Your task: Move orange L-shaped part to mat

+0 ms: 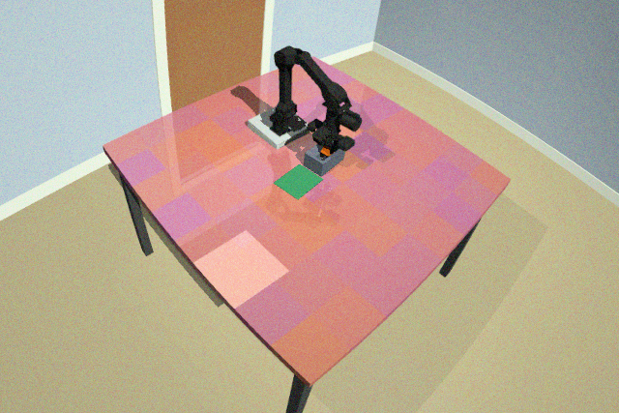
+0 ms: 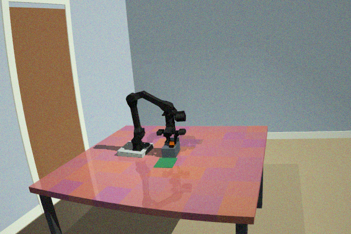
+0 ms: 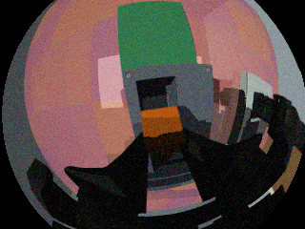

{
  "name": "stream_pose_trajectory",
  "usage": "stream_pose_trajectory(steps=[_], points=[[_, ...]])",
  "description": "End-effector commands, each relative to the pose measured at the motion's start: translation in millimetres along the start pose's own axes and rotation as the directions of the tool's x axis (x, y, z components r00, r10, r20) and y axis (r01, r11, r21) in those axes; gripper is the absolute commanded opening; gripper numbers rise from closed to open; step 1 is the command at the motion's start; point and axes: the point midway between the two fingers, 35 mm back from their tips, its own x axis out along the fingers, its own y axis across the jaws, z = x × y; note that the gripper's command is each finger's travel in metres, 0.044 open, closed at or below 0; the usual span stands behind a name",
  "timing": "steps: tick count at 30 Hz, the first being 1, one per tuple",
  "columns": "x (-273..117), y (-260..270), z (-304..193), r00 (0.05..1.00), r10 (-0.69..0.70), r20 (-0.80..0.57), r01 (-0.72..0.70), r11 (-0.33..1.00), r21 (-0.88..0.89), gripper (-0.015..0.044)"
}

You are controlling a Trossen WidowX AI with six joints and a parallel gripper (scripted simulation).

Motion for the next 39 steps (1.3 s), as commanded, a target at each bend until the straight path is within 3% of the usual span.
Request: stream_pose_trajectory(steps=[1, 3, 39], points=[[-0.1, -0.2, 0.0, 1.0, -0.001, 0.0, 0.001, 1.0, 0.0, 0.0049], [-0.1, -0.2, 0.0, 1.0, -0.001, 0.0, 0.001, 1.0, 0.0, 0.0], [-48.0, -0.7, -0.4, 1.0, -0.005, -0.004, 0.005, 1.0, -0.004, 0.0]])
